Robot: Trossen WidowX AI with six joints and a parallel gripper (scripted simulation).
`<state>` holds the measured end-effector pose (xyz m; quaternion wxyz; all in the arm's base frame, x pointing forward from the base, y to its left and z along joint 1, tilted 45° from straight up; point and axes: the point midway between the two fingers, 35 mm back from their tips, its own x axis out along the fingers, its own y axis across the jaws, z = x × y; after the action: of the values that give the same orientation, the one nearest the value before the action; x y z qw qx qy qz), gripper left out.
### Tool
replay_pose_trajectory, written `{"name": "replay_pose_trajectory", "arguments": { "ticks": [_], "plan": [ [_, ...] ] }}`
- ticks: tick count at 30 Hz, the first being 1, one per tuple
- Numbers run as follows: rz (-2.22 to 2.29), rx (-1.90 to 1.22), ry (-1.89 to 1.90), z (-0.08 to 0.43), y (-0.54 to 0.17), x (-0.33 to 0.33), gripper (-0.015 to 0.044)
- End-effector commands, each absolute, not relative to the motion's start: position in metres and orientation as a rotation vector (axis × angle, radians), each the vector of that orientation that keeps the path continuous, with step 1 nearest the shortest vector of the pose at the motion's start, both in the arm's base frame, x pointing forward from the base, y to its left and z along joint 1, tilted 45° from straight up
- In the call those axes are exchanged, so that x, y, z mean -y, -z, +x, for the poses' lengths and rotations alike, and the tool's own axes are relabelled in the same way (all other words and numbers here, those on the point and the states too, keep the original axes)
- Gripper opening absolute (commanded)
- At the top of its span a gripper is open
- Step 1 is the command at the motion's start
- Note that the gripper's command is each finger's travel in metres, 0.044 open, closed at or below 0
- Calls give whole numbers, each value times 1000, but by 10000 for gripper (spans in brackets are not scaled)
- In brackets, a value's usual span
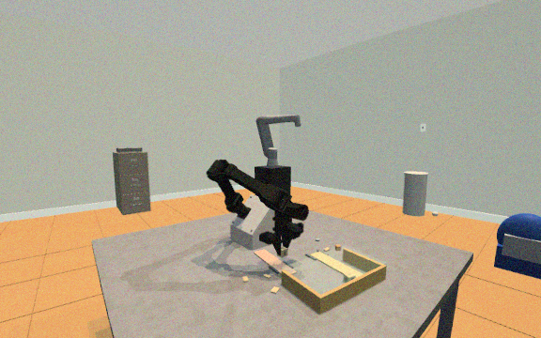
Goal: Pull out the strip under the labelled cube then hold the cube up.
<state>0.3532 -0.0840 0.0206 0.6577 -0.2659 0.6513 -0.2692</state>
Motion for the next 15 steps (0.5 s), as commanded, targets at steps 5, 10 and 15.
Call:
{"name": "replay_pose_trajectory", "arguments": {
  "ticks": [5,10,15],
  "plan": [
    [-599,-1479,617,333,-18,81,0],
    [-600,-1480,617,314,-15,78,0],
    [-600,-1481,616,297,-12,76,0]
  ]
}}
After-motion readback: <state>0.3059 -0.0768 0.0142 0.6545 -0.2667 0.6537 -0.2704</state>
